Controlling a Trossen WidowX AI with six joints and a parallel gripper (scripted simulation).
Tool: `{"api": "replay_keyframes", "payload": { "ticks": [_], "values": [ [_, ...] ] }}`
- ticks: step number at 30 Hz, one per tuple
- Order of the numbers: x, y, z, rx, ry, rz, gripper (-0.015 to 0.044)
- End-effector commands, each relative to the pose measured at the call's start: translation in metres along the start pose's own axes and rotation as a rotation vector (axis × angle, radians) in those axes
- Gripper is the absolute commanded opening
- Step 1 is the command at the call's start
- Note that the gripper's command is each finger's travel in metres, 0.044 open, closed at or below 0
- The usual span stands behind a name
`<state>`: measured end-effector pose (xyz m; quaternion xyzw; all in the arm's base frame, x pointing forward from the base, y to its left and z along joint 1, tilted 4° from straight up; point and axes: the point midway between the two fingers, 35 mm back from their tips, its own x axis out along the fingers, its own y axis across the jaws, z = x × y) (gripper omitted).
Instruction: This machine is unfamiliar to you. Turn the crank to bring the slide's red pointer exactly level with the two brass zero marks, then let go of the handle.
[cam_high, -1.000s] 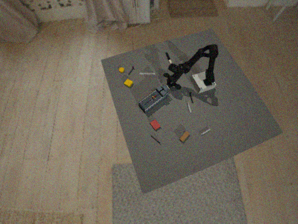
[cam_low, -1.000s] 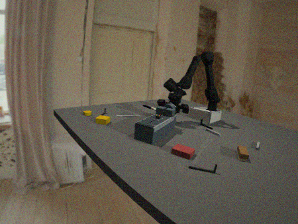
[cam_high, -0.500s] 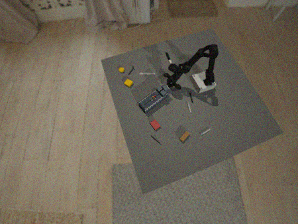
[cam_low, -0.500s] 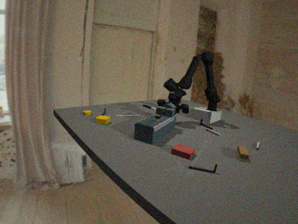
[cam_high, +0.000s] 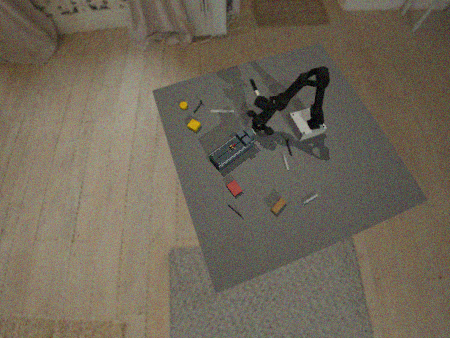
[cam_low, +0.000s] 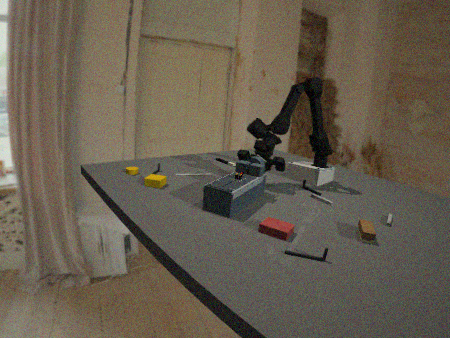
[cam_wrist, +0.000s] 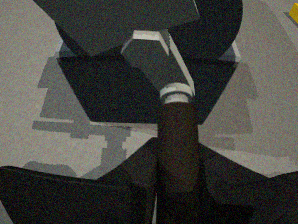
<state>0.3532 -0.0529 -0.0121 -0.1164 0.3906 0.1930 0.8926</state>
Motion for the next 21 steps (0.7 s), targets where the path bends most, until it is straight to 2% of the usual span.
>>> {"api": "replay_keyframes", "payload": {
  "ticks": [1, 21],
  "values": [
    [0.0004, 0.0010, -0.0004, 0.004, 0.000, 0.006, 0.0000],
    [0.0001, 0.0000, -0.0001, 0.000, 0.000, 0.000, 0.0000]
  ]
}}
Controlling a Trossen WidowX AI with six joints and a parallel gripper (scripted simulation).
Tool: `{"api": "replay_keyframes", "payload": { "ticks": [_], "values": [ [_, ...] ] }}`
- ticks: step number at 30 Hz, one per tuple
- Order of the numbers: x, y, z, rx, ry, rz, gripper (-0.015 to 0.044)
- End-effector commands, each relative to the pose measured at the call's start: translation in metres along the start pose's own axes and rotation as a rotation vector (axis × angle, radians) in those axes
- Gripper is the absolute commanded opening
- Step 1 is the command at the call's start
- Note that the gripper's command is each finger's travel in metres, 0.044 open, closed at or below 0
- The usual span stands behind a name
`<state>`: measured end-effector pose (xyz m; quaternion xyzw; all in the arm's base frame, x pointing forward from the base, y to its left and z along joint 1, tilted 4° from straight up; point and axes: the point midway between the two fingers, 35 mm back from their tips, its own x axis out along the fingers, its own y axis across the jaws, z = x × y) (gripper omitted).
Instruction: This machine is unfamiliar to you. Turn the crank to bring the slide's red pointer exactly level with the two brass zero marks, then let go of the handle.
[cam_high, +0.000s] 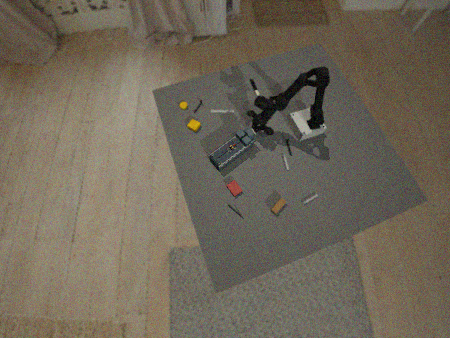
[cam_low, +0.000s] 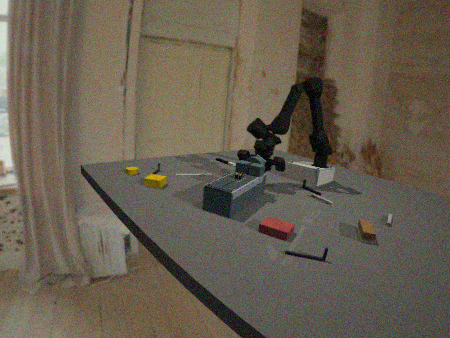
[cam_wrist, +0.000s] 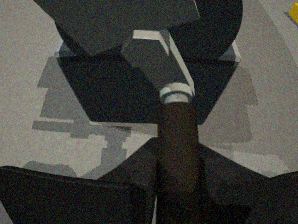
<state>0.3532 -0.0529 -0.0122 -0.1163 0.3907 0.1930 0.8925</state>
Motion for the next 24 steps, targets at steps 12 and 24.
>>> {"api": "replay_keyframes", "payload": {
  "ticks": [12, 24],
  "values": [
    [0.0000, 0.0000, 0.0000, 0.000, 0.000, 0.000, 0.0236],
    [-0.0066, -0.0008, 0.0077, 0.000, 0.000, 0.000, 0.0440]
  ]
}}
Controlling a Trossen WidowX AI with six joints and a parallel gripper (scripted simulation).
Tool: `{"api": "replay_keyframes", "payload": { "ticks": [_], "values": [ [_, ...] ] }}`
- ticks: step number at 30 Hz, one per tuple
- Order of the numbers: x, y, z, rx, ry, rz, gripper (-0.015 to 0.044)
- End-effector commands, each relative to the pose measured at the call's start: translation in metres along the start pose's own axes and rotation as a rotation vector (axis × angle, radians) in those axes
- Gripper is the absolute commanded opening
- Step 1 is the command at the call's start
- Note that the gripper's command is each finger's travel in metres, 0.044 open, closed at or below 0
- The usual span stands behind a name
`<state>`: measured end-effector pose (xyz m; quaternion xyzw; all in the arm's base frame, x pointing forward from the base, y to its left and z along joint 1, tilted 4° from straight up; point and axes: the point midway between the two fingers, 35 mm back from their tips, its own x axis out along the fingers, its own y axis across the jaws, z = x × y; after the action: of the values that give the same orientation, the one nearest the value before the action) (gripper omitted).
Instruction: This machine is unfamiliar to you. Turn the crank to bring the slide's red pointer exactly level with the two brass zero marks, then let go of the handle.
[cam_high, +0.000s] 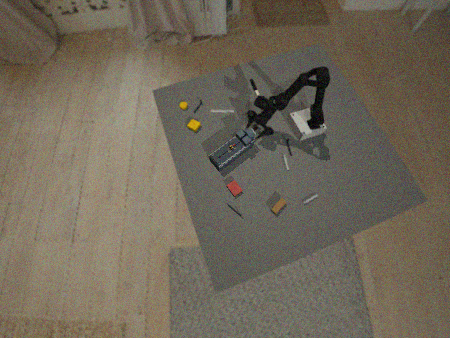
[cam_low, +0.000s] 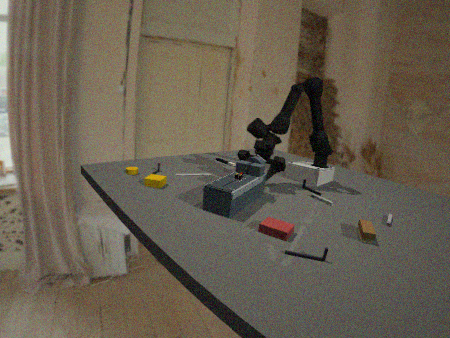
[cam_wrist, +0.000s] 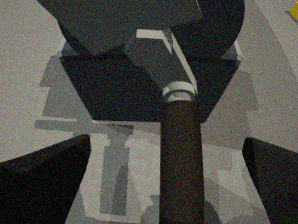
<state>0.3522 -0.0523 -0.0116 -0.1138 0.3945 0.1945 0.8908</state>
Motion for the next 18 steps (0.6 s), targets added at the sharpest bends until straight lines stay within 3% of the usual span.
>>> {"api": "replay_keyframes", "payload": {
  "ticks": [1, 18],
  "values": [
    [-0.009, -0.002, 0.011, -0.004, -0.007, -0.006, 0.0440],
    [-0.061, -0.006, 0.069, -0.006, -0.008, -0.004, 0.0440]
  ]
}}
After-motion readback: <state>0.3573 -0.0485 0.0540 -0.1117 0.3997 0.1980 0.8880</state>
